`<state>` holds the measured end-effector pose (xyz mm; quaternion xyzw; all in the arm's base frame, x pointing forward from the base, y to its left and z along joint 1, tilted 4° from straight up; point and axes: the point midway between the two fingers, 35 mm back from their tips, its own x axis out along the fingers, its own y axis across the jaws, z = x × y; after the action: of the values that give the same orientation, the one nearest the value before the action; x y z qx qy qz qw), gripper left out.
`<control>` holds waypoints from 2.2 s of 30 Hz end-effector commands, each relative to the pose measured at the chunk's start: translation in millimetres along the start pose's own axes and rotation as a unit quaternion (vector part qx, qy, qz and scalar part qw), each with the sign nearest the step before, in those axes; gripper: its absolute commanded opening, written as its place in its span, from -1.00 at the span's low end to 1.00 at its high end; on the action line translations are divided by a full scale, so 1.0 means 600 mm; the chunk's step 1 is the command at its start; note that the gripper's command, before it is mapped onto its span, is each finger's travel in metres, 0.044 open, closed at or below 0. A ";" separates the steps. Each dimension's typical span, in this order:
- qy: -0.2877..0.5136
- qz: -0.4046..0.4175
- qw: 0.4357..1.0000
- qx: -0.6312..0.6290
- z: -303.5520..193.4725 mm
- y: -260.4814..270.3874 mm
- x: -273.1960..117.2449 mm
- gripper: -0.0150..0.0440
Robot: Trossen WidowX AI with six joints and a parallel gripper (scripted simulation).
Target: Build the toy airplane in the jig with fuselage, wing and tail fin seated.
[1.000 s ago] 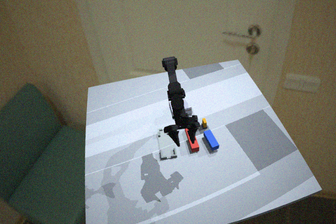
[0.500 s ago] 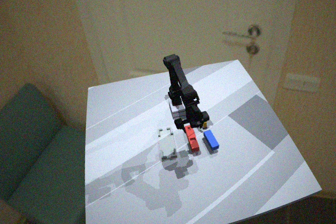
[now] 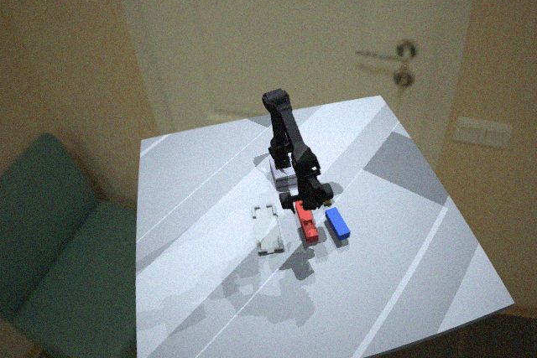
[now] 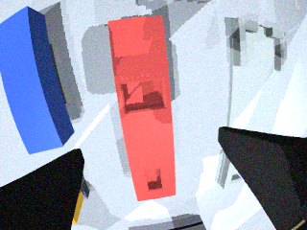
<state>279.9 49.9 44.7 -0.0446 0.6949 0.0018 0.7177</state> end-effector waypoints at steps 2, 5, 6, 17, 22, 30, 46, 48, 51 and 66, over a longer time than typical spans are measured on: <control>0.001 -0.002 1.000 0.001 -0.004 -0.002 0.025 1.00; 0.001 -0.002 1.000 0.001 -0.004 -0.002 0.047 1.00; 0.001 -0.002 1.000 0.001 -0.004 -0.002 0.047 1.00; 0.001 -0.002 1.000 0.001 -0.002 -0.002 0.067 1.00; 0.001 -0.002 1.000 0.001 -0.002 -0.002 0.081 1.00; 0.001 -0.002 1.000 0.001 -0.002 -0.002 0.102 1.00; 0.001 -0.003 1.000 0.001 -0.005 -0.002 0.130 0.64; 0.001 -0.003 1.000 0.001 -0.005 -0.002 0.130 0.47; 0.001 -0.003 1.000 0.001 -0.005 -0.002 0.130 0.20; 0.001 -0.002 1.000 0.001 0.002 -0.001 0.104 -0.49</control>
<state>278.8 44.5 -27.3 -0.0450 0.6996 -0.0002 0.7131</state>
